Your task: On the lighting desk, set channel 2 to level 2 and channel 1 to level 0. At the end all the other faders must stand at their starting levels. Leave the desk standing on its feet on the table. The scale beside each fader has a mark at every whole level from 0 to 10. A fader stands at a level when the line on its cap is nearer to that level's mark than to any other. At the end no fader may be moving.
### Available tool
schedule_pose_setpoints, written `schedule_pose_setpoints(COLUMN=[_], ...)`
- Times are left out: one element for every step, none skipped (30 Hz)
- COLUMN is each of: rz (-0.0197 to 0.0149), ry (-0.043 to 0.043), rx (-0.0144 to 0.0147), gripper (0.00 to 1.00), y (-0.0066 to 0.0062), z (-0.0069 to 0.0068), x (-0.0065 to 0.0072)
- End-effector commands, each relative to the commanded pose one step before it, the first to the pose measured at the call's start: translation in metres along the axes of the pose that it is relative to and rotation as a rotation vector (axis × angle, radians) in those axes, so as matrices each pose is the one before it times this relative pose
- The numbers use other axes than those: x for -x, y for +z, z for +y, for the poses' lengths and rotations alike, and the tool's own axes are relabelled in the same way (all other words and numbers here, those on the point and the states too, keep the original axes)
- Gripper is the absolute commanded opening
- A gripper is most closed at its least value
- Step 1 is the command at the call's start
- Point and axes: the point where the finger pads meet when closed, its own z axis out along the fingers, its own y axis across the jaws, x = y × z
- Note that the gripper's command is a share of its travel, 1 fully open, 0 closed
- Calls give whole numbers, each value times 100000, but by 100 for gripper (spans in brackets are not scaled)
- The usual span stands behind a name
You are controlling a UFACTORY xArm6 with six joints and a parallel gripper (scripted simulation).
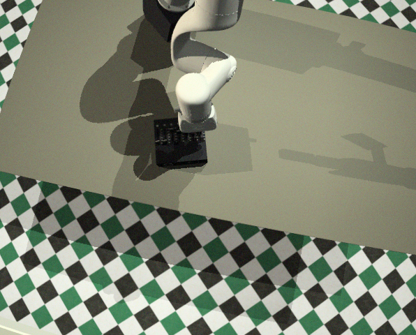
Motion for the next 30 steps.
schedule_pose_setpoints(rz=[-355,-9,-11,-10,-5,-1,0,0,0,0,0,0,0,0,0,0,0,0,0,0,0,0,0,0,0,0,0,0,0,0], ry=[7,0,-1,-1,-1,0,0,0,0,0,0,0,0,0,0,0,0,0,0,0,0,0,0,0,0,0,0,0,0,0], rx=[-32,-9,-7,-5,-2,0,0,0,0,0,0,0,0,0,0,0,0,0,0,0,0,0,0,0,0,0,0,0,0,0], gripper=[0,0,0,0,0,0,0,0,0,0,0,0,0,0,0,0,0,0,0,0,0,0,0,0,0,0,0,0,0,0], y=[24,62,55,39,19,3,0,0,0,0,0,0,0,0,0,0,0,0,0,0,0,0,0,0,0,0,0,0,0,0], z=[-813,-462,-427,-311,-153,-27,0,0,0,0,0,0,0,0,0,0,0,0,0,0,0,0,0,0,0,0,0,0,0,0], x=[901,405,360,254,122,22,0,0,0,0,0,0,0,0,0,0,0,0,0,0,0,0,0,0,0,0,0,0,0,0])
